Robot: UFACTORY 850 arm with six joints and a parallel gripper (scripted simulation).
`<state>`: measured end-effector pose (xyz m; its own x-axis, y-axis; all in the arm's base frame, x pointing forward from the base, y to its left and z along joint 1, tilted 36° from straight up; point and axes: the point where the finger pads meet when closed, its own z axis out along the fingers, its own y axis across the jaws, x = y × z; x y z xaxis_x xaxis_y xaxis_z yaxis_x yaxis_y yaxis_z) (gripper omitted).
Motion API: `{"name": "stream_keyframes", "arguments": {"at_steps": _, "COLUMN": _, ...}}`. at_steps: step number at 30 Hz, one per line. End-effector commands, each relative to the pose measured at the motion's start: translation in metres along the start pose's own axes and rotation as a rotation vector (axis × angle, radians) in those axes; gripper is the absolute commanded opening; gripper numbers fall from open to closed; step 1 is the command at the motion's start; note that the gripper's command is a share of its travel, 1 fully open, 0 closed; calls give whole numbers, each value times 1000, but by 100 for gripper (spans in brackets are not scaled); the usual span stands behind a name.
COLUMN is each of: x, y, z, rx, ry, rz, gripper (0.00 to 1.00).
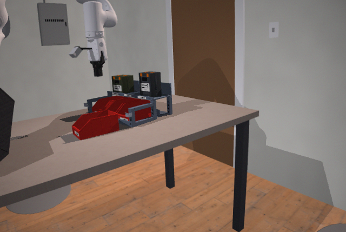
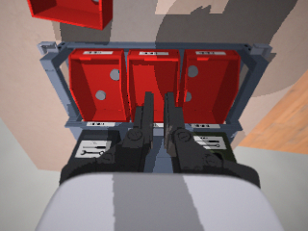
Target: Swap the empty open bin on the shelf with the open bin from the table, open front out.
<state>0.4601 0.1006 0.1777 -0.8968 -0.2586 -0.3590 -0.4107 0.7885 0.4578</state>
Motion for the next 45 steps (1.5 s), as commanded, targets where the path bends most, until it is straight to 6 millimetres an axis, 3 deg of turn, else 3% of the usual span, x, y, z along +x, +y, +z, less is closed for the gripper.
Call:
{"name": "stream_keyframes", "arguments": {"at_steps": 1, "x": -1, "y": 0, "z": 0, "rx": 1, "ry": -1, "rz": 0, "gripper": 0}}
{"name": "stream_keyframes", "arguments": {"at_steps": 28, "x": 3, "y": -4, "z": 3, "rx": -1, "ry": -2, "rz": 8, "gripper": 0}}
{"name": "stream_keyframes", "arguments": {"at_steps": 34, "x": 17, "y": -17, "z": 15, "rx": -6, "ry": -3, "rz": 37, "gripper": 0}}
{"name": "stream_keyframes", "arguments": {"at_steps": 45, "x": 86, "y": -65, "z": 61, "rx": -3, "ry": -3, "rz": 159, "gripper": 0}}
